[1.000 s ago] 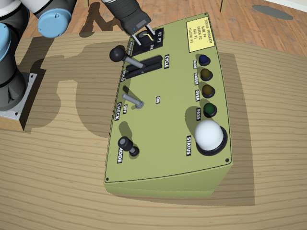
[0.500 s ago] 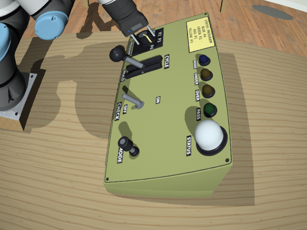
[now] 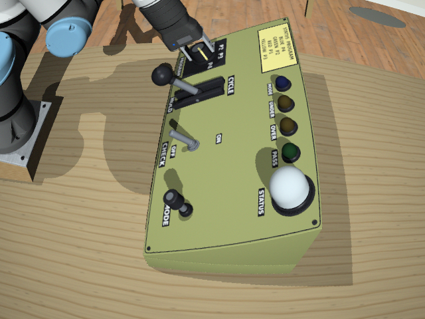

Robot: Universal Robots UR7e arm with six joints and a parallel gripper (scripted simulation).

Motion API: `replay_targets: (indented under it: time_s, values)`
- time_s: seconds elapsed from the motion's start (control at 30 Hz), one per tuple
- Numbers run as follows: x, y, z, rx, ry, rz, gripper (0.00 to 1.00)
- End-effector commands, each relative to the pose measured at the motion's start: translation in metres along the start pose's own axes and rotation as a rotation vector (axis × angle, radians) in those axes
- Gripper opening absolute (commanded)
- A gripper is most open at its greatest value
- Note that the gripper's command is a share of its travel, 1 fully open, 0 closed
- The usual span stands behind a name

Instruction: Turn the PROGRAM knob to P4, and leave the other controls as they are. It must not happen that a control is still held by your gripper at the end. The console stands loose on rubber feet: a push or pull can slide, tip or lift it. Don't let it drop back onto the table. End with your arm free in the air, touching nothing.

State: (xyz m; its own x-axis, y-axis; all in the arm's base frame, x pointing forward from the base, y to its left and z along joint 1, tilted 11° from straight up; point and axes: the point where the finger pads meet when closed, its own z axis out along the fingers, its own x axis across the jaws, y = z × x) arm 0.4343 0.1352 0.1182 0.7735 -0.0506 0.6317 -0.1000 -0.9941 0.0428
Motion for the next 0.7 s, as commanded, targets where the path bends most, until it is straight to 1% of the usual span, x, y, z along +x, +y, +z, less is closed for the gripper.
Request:
replay_targets:
  time_s: [0.0, 0.3, 0.67]
  values:
    - [0.0005, -0.0003, -0.0002, 0.001, 0.001, 0.038, 0.0]
    - [0.0005, -0.0001, -0.0002, 0.001, 0.001, 0.099, 0.0]
    - [0.0005, -0.0001, -0.0002, 0.001, 0.001, 0.117, 0.0]
